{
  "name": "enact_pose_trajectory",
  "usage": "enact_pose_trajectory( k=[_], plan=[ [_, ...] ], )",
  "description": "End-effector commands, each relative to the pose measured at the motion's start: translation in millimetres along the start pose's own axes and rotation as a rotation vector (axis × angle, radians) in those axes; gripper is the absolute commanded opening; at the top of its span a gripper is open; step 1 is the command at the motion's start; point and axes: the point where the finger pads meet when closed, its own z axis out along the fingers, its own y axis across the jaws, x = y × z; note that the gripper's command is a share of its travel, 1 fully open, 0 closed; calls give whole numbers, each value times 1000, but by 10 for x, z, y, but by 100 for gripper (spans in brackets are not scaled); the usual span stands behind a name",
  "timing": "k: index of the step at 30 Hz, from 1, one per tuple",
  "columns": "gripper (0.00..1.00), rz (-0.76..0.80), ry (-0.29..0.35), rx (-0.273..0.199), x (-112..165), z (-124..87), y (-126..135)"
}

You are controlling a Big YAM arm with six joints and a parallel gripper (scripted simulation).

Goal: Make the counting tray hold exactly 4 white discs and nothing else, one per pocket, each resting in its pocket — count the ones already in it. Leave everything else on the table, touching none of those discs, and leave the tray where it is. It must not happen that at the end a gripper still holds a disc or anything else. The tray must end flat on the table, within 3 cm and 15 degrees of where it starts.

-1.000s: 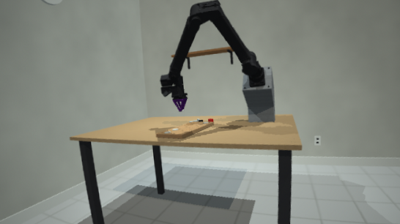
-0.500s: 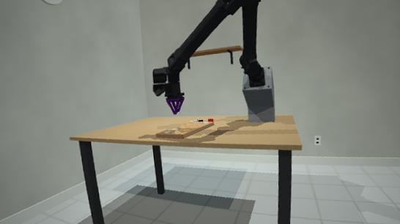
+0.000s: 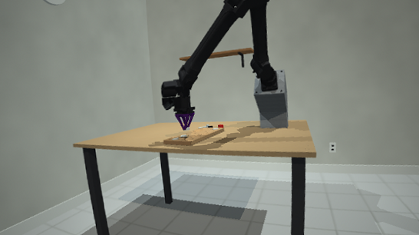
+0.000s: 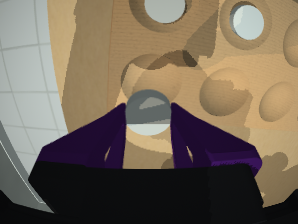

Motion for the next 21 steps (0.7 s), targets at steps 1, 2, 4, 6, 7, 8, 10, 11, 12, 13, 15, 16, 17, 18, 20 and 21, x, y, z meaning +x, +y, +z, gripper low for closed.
enact_pose_trajectory(
  k=[1,2,4,6,7,8,10,11,12,13,15,16,17,18,20,21],
  plan=[
    [0,47,19,-5,55,383,-12],
    [0,47,19,-5,60,404,-15],
    [0,48,20,-5,63,408,-19],
    [0,45,-26,-23,-75,220,39],
    [0,45,-26,-23,-75,220,39],
    [0,45,-26,-23,-75,220,39],
    [0,19,-8,-33,-12,301,169],
    [0,30,6,-20,2,396,98],
    [0,36,10,-15,-2,438,66],
    [0,36,11,-14,-2,453,65],
    [0,36,11,-14,-3,486,63],
    [0,36,11,-14,-4,502,62],
    [0,36,11,-13,-4,517,62],
    [0,37,11,-13,-4,531,61],
    [0,37,11,-13,-4,551,60],
    [0,37,12,-13,-3,557,60]
  ],
)
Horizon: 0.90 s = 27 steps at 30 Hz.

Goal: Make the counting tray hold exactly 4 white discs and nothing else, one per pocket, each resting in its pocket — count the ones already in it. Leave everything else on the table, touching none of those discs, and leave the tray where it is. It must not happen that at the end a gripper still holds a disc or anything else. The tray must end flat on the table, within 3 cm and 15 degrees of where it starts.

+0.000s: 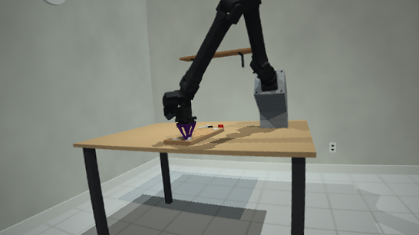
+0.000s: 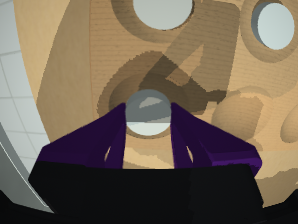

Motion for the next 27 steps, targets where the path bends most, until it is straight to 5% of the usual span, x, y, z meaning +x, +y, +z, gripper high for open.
enact_pose_trajectory(
  k=[1,25,26,27],
  plan=[
    [0,-2,-1,-8,-37,88,87],
    [0,0,1,-7,-33,106,83],
    [37,2,11,3,-8,90,56],
    [37,2,11,3,-8,90,57]
  ],
)
